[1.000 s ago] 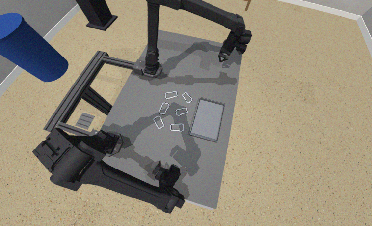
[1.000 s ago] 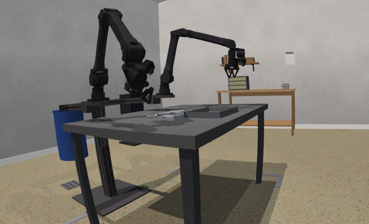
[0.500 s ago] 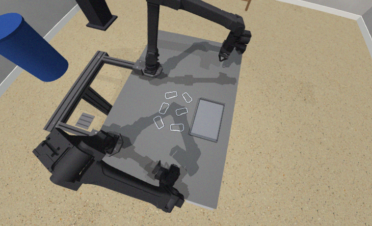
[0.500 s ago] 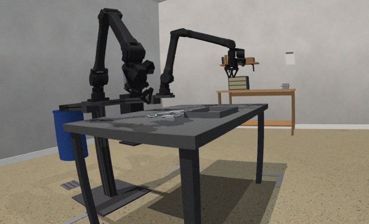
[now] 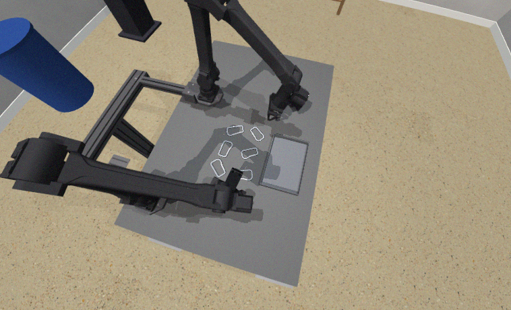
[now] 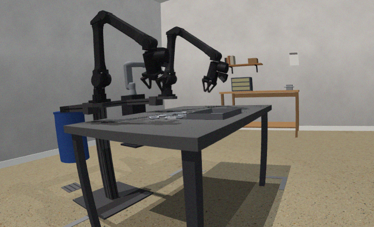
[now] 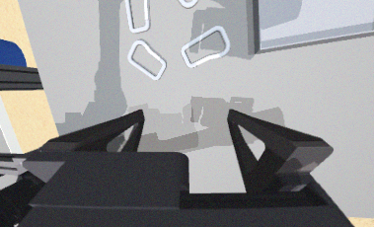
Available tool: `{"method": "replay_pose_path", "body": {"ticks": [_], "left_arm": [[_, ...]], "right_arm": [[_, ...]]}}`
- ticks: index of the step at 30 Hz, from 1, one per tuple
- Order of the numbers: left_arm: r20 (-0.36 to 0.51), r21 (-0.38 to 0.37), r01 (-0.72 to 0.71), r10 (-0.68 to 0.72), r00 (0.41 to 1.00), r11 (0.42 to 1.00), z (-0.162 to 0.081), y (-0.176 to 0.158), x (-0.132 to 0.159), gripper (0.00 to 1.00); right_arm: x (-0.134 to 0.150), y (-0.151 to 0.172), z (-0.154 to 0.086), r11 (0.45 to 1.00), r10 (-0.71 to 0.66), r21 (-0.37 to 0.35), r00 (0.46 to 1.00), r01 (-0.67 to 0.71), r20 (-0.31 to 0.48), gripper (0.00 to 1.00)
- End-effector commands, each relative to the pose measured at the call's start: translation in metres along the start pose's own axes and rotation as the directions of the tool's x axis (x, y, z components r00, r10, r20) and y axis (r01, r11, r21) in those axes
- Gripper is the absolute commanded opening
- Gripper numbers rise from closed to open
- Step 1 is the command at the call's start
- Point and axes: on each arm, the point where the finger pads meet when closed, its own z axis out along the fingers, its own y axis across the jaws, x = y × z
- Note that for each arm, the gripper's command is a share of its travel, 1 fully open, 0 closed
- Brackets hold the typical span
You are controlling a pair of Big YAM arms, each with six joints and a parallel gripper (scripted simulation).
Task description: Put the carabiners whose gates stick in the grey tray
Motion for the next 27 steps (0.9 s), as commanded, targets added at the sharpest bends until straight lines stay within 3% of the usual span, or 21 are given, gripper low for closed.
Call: {"method": "replay_pose_path", "body": {"ticks": [1,5,8,13,15,22,27], "left_arm": [[0.073,0.006,0.208,-0.208,0.975,0.978,0.024,-0.026,0.018,0.83],[0.109,-0.012,0.276,-0.273,0.956,0.961,0.074,-0.046,0.064,0.83],[0.158,-0.022,0.297,-0.290,0.944,0.955,0.105,-0.049,0.093,0.83],[0.228,-0.012,0.327,-0.316,0.921,0.945,0.134,-0.047,0.119,0.83],[0.228,-0.012,0.327,-0.316,0.921,0.945,0.134,-0.047,0.119,0.83],[0.301,0.016,0.349,-0.337,0.892,0.937,0.163,-0.039,0.146,0.83],[0.330,0.033,0.314,-0.307,0.893,0.949,0.161,-0.046,0.143,0.83]], "right_arm": [[-0.037,0.016,-0.006,0.976,0.147,0.163,0.989,-0.145,-0.001,1.00],[-0.083,0.064,-0.002,0.946,0.124,0.292,0.989,-0.142,0.079,1.00],[-0.110,0.105,-0.002,0.928,0.078,0.345,0.980,-0.139,0.184,1.00],[-0.136,0.159,-0.002,0.923,0.028,0.353,0.941,-0.154,0.336,1.00],[-0.136,0.159,-0.002,0.923,0.028,0.353,0.941,-0.154,0.336,1.00],[-0.151,0.215,-0.010,0.919,0.015,0.322,0.838,-0.226,0.546,1.00],[-0.155,0.237,-0.016,0.930,0.001,0.288,0.784,-0.229,0.620,1.00]]}}
